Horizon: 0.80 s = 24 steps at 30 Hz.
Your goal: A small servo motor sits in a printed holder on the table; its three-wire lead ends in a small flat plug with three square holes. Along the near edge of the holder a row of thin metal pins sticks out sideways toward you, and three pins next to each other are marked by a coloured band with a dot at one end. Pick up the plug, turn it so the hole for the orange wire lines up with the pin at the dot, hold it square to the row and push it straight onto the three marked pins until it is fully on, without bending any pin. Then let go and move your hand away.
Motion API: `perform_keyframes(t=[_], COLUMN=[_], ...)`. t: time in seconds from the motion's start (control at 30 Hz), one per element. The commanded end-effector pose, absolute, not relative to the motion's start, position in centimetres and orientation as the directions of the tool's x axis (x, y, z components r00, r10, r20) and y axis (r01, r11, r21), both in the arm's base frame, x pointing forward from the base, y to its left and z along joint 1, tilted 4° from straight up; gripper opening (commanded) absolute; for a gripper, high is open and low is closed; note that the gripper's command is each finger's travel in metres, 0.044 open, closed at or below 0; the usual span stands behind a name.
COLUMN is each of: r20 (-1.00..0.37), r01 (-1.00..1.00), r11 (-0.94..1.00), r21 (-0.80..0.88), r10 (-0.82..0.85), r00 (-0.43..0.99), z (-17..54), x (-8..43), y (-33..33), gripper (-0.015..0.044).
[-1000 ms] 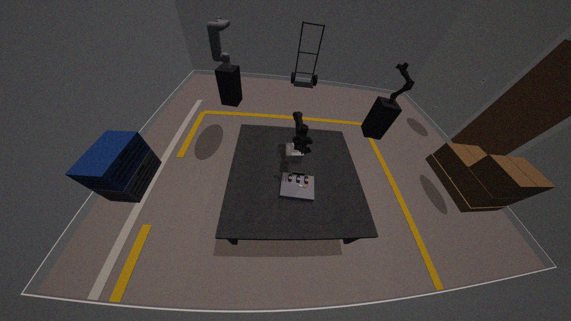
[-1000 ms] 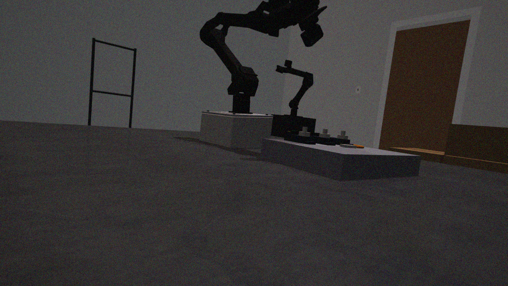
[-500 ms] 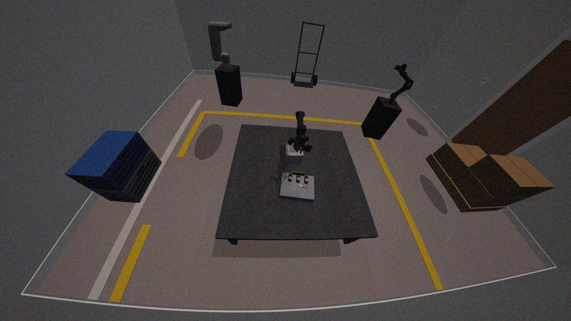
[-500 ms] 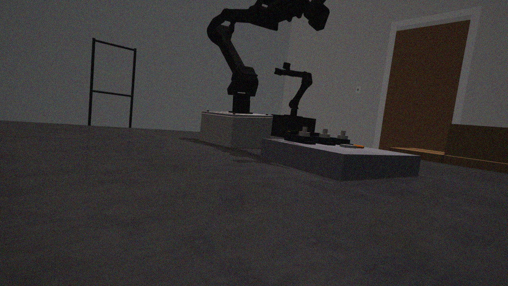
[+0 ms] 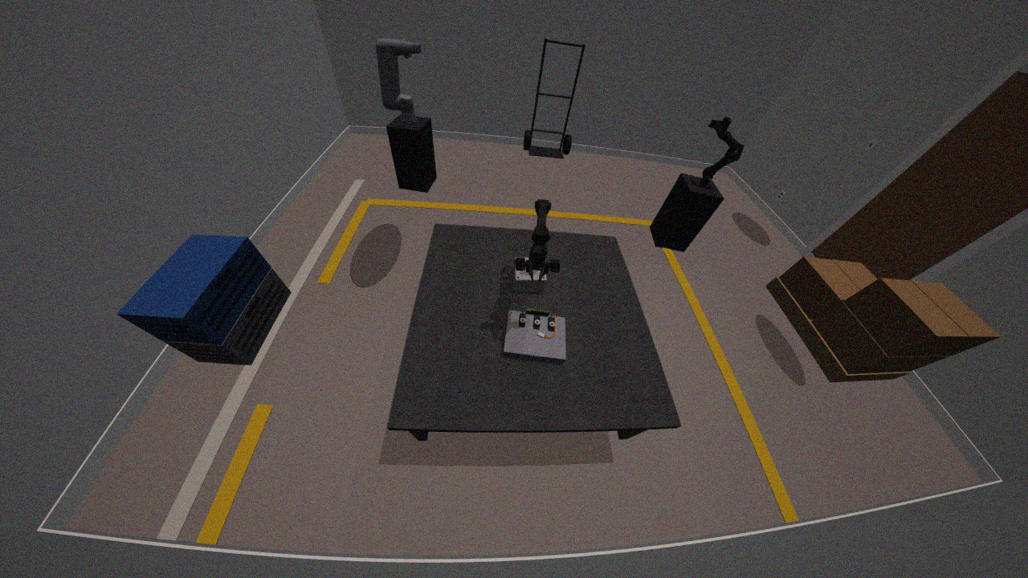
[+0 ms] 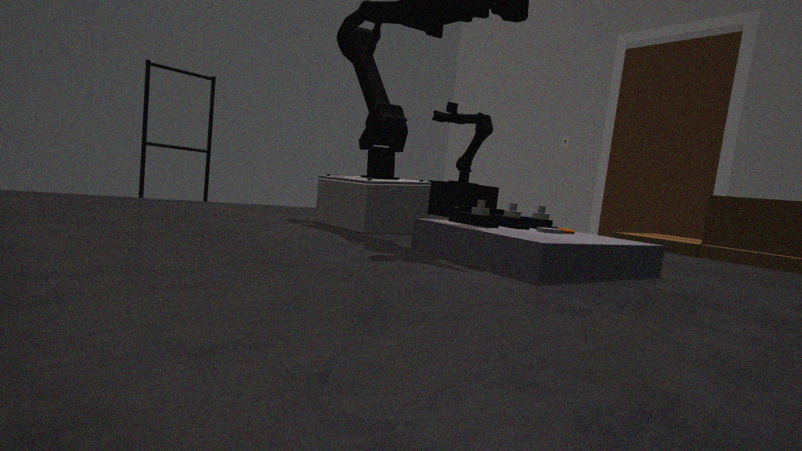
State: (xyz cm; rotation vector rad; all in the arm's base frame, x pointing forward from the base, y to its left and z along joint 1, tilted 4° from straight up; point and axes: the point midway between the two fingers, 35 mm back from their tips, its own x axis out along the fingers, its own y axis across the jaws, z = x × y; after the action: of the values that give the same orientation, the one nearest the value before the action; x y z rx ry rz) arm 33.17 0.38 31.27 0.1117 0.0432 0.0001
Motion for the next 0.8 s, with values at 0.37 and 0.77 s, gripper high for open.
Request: perform_keyframes(t=[0.37,0.77], r20=[-0.349,-0.581], r01=[0.144,0.402], r11=[0.868,0.677], r21=[0.475,0.616], r10=[0.036,0.046], r00=[0.936,0.813], z=[26.5,21.5], x=[38.0,40.7], y=[2.0,3.5], gripper=[0.0115,0.0115])
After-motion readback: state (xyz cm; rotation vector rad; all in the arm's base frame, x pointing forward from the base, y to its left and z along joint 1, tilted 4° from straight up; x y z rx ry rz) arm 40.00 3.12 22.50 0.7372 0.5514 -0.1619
